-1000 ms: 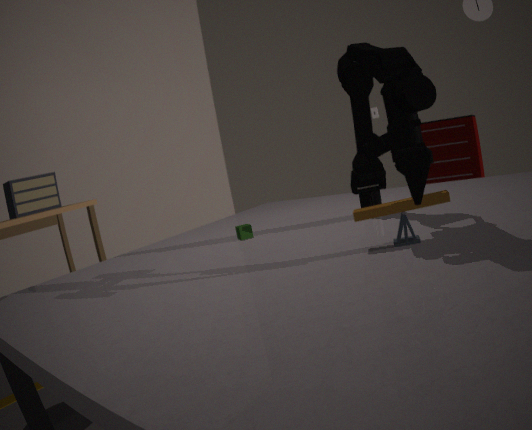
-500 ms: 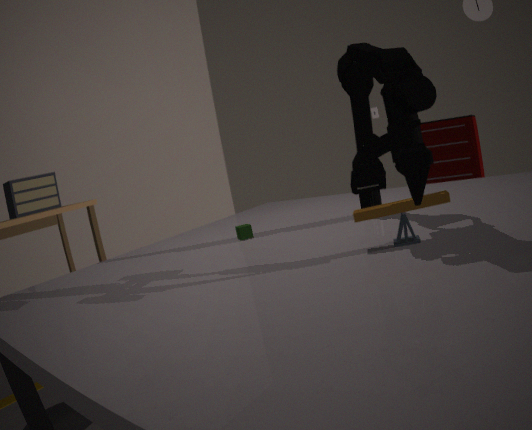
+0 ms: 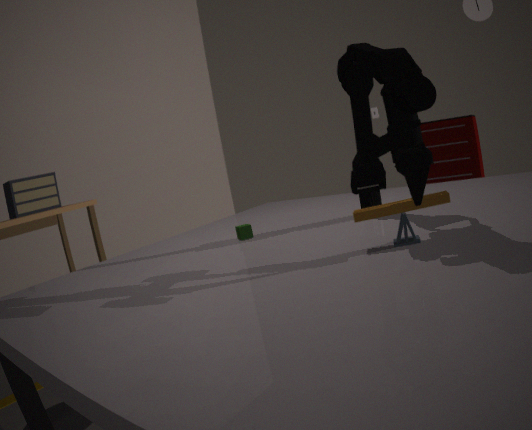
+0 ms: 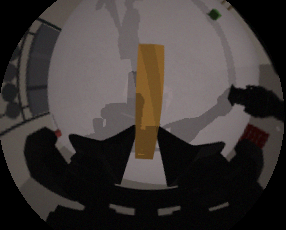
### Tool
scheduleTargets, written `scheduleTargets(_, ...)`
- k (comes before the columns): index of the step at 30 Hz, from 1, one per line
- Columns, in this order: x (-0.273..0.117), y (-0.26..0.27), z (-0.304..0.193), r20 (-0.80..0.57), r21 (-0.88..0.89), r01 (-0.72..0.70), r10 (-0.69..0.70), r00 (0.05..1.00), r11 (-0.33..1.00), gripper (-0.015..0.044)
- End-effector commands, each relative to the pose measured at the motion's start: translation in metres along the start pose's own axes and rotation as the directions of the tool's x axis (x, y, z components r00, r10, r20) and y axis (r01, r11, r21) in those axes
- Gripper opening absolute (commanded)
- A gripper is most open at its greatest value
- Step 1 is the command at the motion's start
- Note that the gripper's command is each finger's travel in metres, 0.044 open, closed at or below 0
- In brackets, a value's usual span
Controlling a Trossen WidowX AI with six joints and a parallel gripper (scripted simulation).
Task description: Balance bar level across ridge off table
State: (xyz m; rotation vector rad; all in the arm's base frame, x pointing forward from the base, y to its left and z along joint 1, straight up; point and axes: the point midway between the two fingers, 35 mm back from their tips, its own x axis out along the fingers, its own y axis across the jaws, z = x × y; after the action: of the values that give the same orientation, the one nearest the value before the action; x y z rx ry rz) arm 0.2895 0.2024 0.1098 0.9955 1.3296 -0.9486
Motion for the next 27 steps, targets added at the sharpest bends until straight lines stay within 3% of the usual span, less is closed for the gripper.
scheduleTargets(1,0.0015,0.0002,-0.0003,-0.002,0.001,0.000,0.000,1.000,1.000,0.0000)
scheduleTargets(27,0.0037,0.0000,-0.0005,-0.002,0.001,0.000,0.000,1.000,1.000,0.0000)
